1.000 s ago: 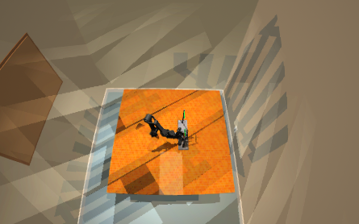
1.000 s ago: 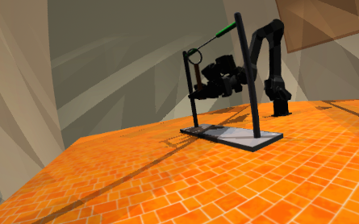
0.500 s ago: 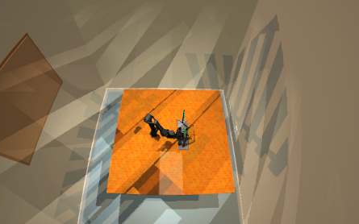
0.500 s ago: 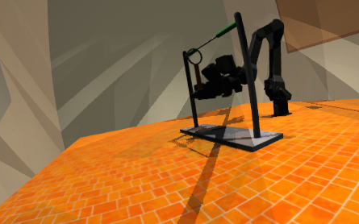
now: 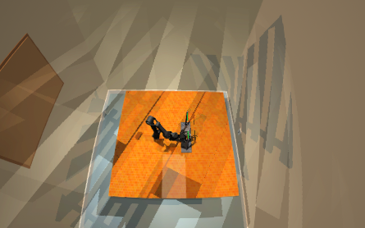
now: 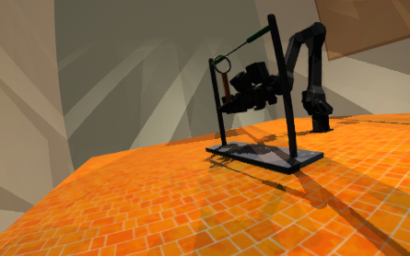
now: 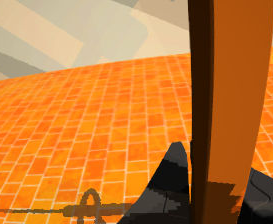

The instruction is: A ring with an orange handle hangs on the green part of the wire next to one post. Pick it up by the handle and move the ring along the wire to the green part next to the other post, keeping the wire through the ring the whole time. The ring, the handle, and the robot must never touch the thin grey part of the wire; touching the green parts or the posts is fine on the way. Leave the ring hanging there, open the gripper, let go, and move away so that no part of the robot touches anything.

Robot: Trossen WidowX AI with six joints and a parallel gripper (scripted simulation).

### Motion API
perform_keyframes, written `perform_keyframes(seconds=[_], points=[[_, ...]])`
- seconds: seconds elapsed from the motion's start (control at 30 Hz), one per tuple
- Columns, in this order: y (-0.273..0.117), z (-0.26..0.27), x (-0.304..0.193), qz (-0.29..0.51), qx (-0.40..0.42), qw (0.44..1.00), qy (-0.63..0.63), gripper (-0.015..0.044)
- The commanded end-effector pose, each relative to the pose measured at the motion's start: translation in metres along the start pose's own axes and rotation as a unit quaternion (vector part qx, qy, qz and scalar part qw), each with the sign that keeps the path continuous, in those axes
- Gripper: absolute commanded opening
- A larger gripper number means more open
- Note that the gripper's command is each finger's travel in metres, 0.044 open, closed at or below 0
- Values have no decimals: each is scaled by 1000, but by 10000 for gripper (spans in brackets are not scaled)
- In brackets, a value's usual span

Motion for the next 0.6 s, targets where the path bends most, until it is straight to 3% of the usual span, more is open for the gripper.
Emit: perform_keyframes(seconds=[0.0,0.57], points=[[-1,0,13,-9,-2,1000,-3,-150],[-2,1,16,-9,-2,1000,-3,-150]])
Point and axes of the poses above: the point midway between the two fingers, 35 mm back from their tips, its own y axis out along the fingers, its own z axis across the jaws, x = y × z, the point moved 8 cm from there along -y, back along the fingers, and after that the axes turned 2 degrees about y, right-handed, at the moved point
